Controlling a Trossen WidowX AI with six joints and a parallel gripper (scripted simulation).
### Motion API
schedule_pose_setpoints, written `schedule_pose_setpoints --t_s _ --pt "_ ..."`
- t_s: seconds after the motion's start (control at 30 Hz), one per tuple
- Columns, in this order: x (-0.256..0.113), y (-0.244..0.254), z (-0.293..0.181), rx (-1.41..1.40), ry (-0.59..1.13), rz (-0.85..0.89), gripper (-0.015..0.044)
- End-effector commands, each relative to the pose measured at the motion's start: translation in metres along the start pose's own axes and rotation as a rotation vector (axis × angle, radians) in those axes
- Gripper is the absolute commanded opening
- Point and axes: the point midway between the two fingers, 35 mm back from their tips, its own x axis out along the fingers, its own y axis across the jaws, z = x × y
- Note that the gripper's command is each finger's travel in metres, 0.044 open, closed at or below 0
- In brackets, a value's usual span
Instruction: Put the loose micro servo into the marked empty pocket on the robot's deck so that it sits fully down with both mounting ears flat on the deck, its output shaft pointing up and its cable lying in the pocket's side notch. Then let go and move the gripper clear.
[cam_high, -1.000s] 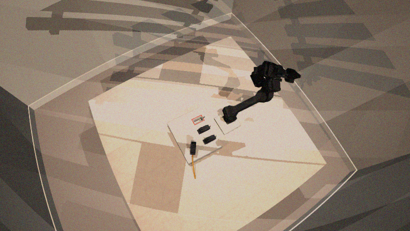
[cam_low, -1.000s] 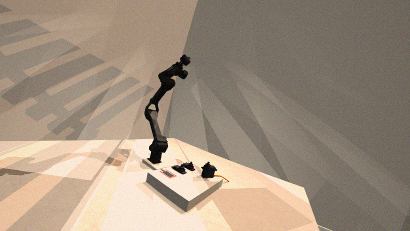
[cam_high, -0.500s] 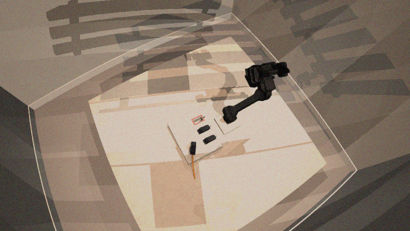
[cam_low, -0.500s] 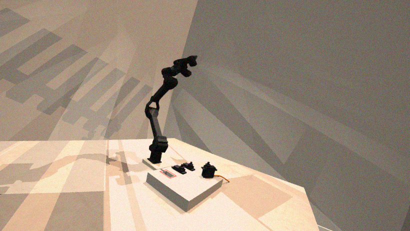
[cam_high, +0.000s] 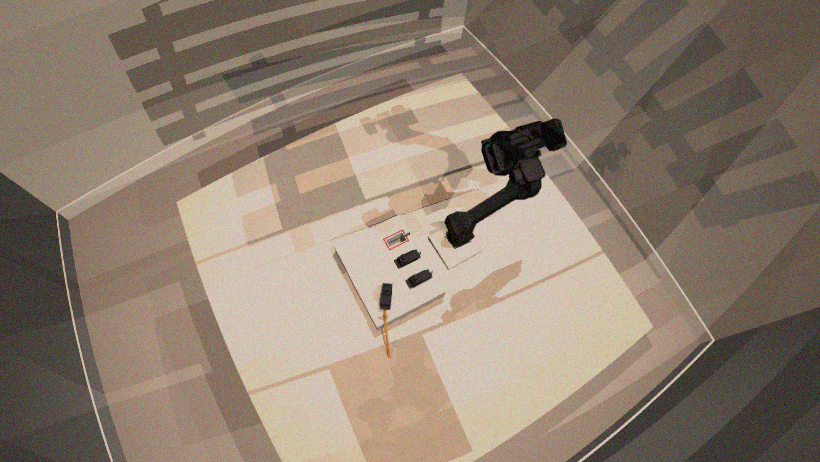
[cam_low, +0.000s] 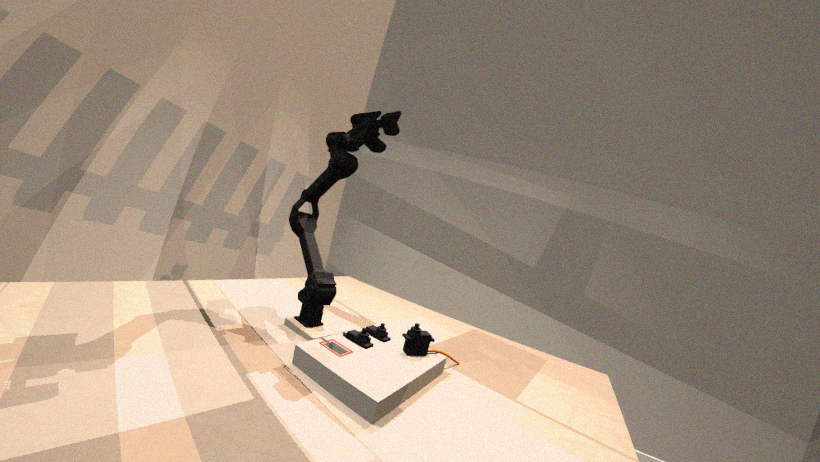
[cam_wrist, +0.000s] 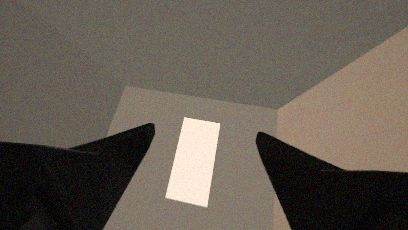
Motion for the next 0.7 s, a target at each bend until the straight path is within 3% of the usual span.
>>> schedule_pose_setpoints --t_s 0.0,0.67 --pt "0.0 0.015 -0.002 0.065 0.011 0.028 0.044" --pt "-0.005 0.091 -0.009 0.429 0.09 0.185 0.044"
